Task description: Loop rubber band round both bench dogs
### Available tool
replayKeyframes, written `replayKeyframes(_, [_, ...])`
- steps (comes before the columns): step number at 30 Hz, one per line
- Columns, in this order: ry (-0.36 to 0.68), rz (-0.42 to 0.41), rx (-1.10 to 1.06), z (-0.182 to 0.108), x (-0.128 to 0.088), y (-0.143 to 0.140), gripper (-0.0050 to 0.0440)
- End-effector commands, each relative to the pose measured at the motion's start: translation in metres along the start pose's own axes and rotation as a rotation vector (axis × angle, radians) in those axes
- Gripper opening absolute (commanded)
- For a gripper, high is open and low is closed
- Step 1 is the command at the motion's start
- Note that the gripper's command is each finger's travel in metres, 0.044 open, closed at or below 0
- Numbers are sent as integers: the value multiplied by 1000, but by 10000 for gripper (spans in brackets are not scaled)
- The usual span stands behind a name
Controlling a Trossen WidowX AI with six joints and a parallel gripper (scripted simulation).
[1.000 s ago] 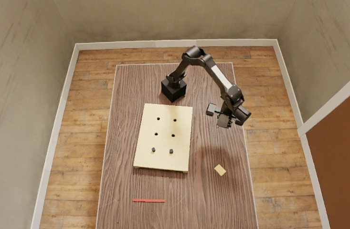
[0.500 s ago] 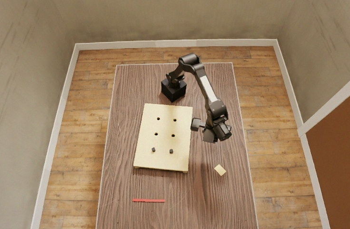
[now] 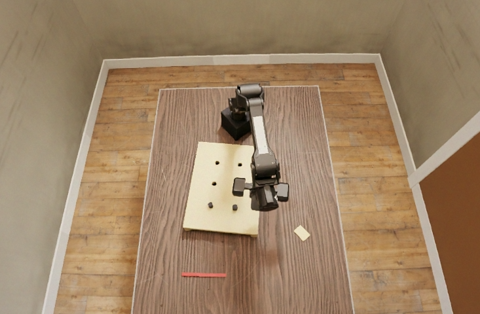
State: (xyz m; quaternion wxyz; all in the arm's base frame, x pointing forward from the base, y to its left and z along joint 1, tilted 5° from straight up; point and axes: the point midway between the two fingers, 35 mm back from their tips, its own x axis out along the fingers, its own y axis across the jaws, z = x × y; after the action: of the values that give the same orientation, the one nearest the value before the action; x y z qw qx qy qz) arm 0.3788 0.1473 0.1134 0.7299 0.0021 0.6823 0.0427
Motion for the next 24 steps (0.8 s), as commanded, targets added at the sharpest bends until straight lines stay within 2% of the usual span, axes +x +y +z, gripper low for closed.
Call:
replayKeyframes(1, [-14,12,-25,10,-7,-7,-50])
replayKeyframes(8, [-17,10,-35,15,-6,-16,-50])
replayKeyframes(24, [-2,6,-35,14,19,-32,-50])
